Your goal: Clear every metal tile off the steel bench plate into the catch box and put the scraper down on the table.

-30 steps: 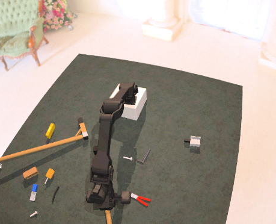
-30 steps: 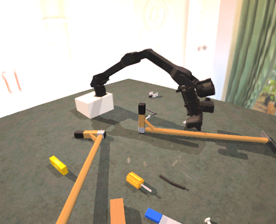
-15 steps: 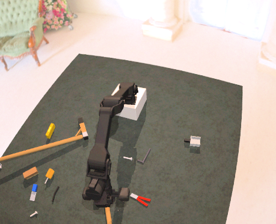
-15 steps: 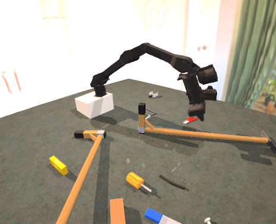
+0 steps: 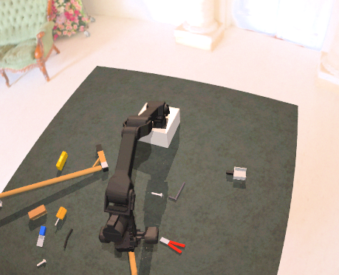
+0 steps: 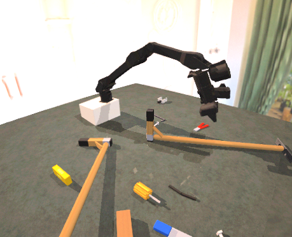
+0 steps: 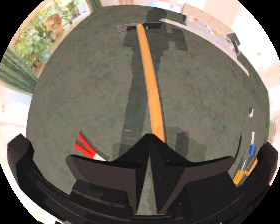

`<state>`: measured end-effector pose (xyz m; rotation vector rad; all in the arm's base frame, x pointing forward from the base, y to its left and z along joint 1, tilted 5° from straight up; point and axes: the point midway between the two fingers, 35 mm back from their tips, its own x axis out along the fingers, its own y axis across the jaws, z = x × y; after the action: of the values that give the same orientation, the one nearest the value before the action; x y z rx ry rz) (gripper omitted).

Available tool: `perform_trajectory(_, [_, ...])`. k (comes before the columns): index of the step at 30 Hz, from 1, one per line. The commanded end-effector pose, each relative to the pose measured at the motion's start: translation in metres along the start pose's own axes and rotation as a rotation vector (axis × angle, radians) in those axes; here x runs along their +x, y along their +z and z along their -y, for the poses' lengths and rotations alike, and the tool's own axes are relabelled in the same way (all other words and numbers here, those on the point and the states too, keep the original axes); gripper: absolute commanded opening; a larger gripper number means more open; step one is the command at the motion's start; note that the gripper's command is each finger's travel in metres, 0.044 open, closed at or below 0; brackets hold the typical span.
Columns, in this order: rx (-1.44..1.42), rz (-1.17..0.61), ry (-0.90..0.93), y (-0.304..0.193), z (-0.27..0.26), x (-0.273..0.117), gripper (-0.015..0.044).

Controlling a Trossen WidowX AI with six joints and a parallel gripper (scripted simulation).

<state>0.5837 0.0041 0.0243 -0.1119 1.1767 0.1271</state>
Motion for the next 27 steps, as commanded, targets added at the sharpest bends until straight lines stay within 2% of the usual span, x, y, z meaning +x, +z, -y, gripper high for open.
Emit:
perform_trajectory(1, [0.012,-0.017,-0.007,0.0,-0.005,-0.015,0.0])
perform_trajectory(14, [0.099,-0.189,-0.039,-0.031,-0.03,-0.075,0.0])
perform_trajectory(27, [0.101,-0.193,-0.039,-0.035,-0.03,-0.062,0.0])
